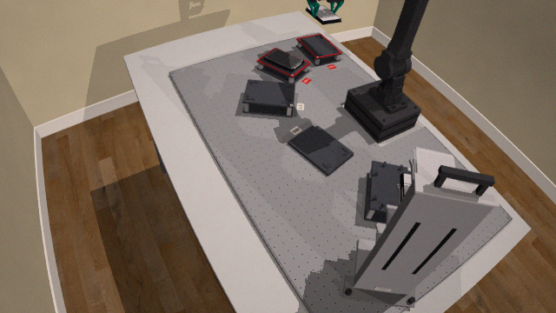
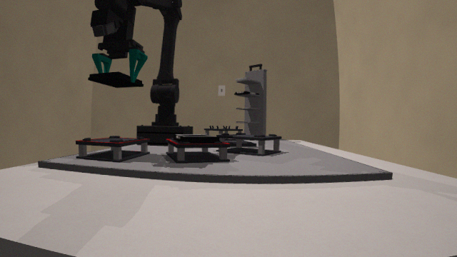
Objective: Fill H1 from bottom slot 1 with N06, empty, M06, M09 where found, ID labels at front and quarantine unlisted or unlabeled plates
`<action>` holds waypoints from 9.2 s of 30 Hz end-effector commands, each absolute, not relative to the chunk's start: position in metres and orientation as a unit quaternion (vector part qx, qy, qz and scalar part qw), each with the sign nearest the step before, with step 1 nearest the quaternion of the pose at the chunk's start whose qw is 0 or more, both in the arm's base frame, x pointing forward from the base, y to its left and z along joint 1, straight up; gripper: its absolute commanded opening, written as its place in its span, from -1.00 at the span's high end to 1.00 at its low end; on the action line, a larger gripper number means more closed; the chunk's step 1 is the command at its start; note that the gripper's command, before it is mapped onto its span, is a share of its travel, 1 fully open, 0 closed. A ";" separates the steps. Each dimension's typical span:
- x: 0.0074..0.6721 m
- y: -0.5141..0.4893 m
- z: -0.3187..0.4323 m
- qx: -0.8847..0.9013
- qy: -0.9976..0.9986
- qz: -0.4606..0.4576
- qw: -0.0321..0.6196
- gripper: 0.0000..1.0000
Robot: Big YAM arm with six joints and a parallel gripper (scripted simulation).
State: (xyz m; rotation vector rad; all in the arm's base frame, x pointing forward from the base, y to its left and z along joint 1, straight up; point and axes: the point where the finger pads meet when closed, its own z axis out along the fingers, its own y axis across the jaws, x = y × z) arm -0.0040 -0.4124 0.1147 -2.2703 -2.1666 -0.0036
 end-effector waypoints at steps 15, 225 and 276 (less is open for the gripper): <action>-0.008 -0.420 0.075 -0.722 -0.692 0.004 -0.003 -0.72; -0.005 -0.425 0.090 -0.723 -0.690 0.016 -0.016 -1.00; -0.005 -0.428 0.131 -0.723 -0.691 0.016 -0.016 -1.00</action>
